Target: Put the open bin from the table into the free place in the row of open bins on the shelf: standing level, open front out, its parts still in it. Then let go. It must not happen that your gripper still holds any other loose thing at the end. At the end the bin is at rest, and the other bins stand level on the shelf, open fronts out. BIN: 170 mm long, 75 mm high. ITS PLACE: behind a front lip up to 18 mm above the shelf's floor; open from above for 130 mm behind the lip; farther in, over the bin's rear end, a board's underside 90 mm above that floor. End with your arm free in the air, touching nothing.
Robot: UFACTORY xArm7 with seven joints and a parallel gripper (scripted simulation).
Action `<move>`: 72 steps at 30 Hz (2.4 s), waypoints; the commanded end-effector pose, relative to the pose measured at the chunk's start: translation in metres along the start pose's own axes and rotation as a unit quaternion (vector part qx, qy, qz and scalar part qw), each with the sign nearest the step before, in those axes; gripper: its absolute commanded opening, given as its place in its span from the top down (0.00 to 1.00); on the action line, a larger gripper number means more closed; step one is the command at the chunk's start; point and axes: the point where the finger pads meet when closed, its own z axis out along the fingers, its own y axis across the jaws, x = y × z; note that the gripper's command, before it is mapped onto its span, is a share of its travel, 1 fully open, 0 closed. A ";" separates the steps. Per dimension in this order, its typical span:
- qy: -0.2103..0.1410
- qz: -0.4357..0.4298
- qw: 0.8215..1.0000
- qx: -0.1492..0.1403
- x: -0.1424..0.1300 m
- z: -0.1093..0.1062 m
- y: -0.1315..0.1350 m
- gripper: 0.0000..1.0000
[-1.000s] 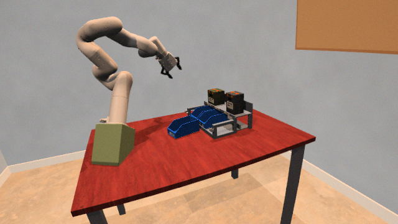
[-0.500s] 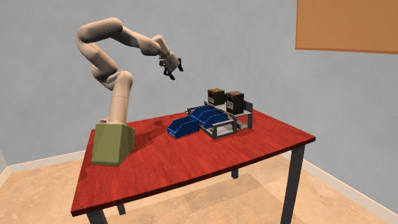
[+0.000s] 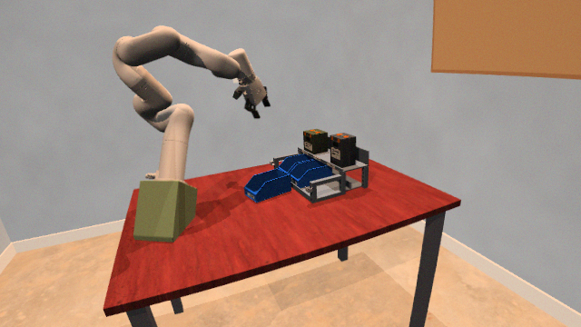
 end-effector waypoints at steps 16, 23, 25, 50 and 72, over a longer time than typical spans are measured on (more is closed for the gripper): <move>0.043 -0.140 0.988 0.055 -0.048 -0.009 -0.030 0.00; 0.043 -0.140 0.988 0.055 -0.048 -0.009 -0.030 0.00; 0.053 -0.182 0.979 0.072 -0.063 -0.011 -0.041 0.00; 0.100 -0.357 0.918 0.144 -0.133 -0.020 -0.088 0.00; 0.125 -0.445 0.868 0.180 -0.157 -0.024 -0.104 0.00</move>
